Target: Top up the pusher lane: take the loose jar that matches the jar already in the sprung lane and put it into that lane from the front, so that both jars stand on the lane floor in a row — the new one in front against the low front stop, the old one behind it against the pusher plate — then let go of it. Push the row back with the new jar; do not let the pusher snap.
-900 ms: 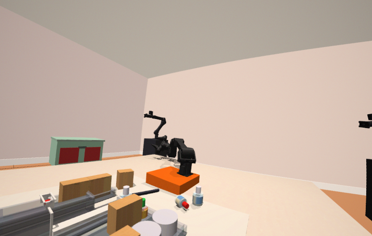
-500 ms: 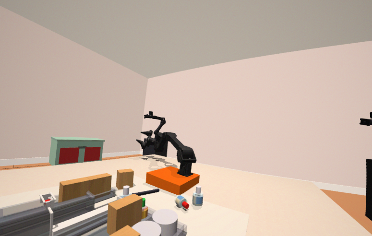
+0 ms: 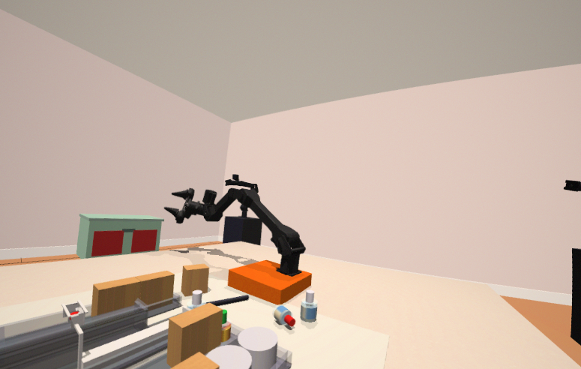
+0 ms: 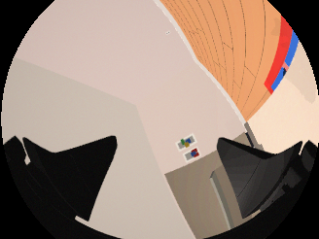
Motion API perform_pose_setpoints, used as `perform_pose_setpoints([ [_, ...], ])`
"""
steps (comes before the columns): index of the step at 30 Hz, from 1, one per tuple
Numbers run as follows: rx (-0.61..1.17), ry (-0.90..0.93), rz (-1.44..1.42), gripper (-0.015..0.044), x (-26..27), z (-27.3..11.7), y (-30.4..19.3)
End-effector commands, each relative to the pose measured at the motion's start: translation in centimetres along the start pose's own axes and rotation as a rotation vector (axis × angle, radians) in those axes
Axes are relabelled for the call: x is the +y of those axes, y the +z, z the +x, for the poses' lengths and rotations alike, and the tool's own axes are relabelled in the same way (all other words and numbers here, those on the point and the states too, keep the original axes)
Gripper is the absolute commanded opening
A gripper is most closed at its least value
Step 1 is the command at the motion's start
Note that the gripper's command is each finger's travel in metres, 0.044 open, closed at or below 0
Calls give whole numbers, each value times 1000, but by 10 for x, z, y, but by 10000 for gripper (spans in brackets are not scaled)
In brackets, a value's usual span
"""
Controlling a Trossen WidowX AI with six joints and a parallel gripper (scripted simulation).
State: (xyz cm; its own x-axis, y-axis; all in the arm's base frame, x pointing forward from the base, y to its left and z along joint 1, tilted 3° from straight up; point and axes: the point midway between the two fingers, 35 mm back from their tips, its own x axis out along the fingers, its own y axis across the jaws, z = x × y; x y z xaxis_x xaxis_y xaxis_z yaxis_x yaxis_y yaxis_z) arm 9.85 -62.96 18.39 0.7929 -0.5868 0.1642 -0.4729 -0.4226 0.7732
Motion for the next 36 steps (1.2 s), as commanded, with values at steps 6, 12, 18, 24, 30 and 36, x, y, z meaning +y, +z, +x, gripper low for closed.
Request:
perform_pose_setpoints([
  [6, 46, -172, -10, 440, -85, 93, -96],
  [12, 91, -313, -49, 440, -155, 133, -177],
  [18, 152, -454, -150, 440, -219, 143, -252],
  [24, 220, -628, -228, 440, -294, 132, -337],
  [30, 309, -809, -340, 440, -363, 94, -417],
  [36, 425, -992, -485, 440, -421, 30, -487],
])
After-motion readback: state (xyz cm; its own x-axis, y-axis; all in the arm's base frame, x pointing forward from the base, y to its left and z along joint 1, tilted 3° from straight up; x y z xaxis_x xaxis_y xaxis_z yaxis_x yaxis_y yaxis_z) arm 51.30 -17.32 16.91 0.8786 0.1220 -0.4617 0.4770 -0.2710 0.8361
